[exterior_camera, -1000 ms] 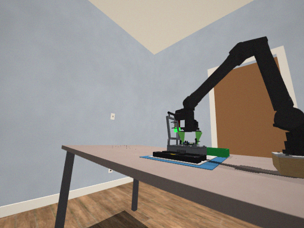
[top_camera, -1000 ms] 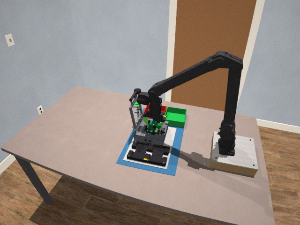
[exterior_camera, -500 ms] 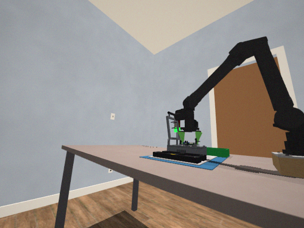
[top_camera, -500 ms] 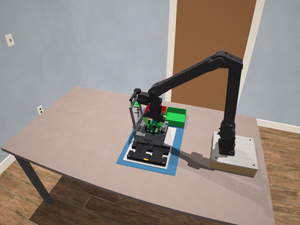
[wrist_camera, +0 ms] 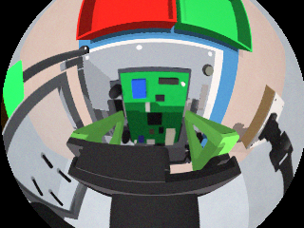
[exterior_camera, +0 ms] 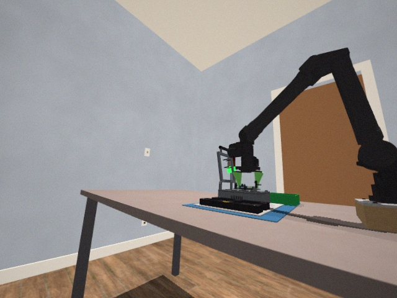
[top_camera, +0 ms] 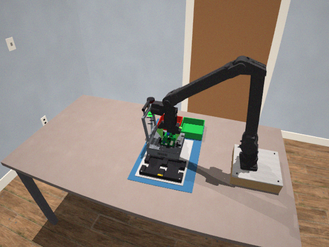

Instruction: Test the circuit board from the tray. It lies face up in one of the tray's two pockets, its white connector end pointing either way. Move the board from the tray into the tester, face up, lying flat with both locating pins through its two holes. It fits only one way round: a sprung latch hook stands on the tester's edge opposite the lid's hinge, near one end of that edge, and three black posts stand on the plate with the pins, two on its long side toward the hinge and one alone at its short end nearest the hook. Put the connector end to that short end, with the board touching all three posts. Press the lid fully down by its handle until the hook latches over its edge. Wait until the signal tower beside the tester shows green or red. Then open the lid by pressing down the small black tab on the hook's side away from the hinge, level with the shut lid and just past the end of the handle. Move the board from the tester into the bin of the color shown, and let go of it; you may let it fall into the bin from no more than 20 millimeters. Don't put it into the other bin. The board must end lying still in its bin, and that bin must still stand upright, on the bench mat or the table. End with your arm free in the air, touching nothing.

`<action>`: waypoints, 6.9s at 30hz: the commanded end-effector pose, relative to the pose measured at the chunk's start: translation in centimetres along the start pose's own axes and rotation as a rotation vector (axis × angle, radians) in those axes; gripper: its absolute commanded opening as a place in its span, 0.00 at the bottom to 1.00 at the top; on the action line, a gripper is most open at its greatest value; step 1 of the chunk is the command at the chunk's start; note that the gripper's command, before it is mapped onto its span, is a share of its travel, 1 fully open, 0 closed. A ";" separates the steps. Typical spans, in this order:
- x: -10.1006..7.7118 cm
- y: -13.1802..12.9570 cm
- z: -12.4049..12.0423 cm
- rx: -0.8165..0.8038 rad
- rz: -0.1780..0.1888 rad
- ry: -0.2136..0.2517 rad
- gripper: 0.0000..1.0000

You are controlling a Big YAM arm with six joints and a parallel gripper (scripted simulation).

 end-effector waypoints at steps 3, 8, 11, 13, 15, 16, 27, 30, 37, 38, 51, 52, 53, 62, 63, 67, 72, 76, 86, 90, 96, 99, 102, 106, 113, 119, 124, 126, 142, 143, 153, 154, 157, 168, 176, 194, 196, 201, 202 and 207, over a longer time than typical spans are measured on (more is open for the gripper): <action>0.2 0.1 0.6 0.005 0.010 -0.004 0.81; 0.2 0.1 0.6 0.005 0.010 -0.004 0.81; 0.2 0.1 0.6 0.005 0.010 -0.004 0.81; 0.2 0.1 0.6 0.005 0.010 -0.004 0.81; 0.2 0.1 0.6 0.005 0.010 -0.004 0.81; 0.2 0.1 0.6 0.005 0.010 -0.004 0.81; 0.2 0.1 0.6 0.005 0.010 -0.004 0.78; 0.2 0.1 0.6 0.005 0.010 -0.004 0.74; 0.2 0.1 0.6 0.005 0.010 -0.004 0.74; 0.2 0.1 0.6 0.005 0.010 -0.004 0.74; 0.2 0.1 0.6 0.006 0.010 -0.004 0.72; 0.2 0.1 0.6 0.006 0.010 -0.004 0.72; 0.2 0.1 0.6 0.006 0.010 -0.004 0.72; 0.2 0.1 0.6 0.006 0.010 -0.004 0.72; 0.2 0.1 0.6 0.006 0.010 -0.004 0.72; 0.2 0.1 0.6 0.006 0.010 -0.004 0.72; 0.2 0.1 0.6 0.006 0.010 -0.004 0.72; 0.2 0.1 0.6 0.006 0.010 -0.004 0.72; -1.2 0.3 0.7 0.006 0.024 -0.009 0.72; -1.9 0.6 0.8 0.006 0.034 -0.012 0.72; -1.6 0.9 0.9 0.006 0.028 -0.010 0.72; -2.3 1.2 1.0 0.006 0.042 -0.015 0.72; -2.8 1.5 1.1 0.006 0.053 -0.019 0.72; -2.3 1.4 1.1 0.006 0.040 -0.014 0.72; -2.4 1.5 1.1 0.006 0.039 -0.014 0.72; -3.2 1.7 1.2 0.006 0.055 -0.020 0.72; -2.8 1.6 1.1 0.006 0.045 -0.016 0.72; -3.3 1.6 1.2 0.006 0.053 -0.019 0.72; -3.0 1.3 1.0 0.006 0.037 -0.013 0.72; -3.0 1.1 1.0 0.006 0.036 -0.013 0.72; -3.1 1.0 0.9 0.006 0.033 -0.012 0.72; -3.5 1.2 1.0 0.006 0.041 -0.015 0.72; -4.1 1.5 1.1 0.006 0.054 -0.019 0.72; -4.0 1.5 1.1 0.006 0.047 -0.017 0.72; -5.6 1.7 1.1 0.007 0.070 -0.025 0.72; -11.6 1.5 0.8 0.006 0.074 -0.026 0.72; -10.9 1.6 0.8 0.006 0.044 -0.015 0.72; -12.0 1.1 0.6 0.006 0.050 -0.017 0.72; -12.0 1.1 0.6 0.006 0.050 -0.017 0.72; -12.0 1.4 0.6 0.006 0.045 -0.015 0.72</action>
Point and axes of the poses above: the point where the finger pads meet when closed, its own x axis out along the fingers, its own y axis across the jaws, z = x × y, the point moved 5 cm from there along -x, back along the fingers, and after that the axes turned 11 degrees about -x, right-handed, at the moved point
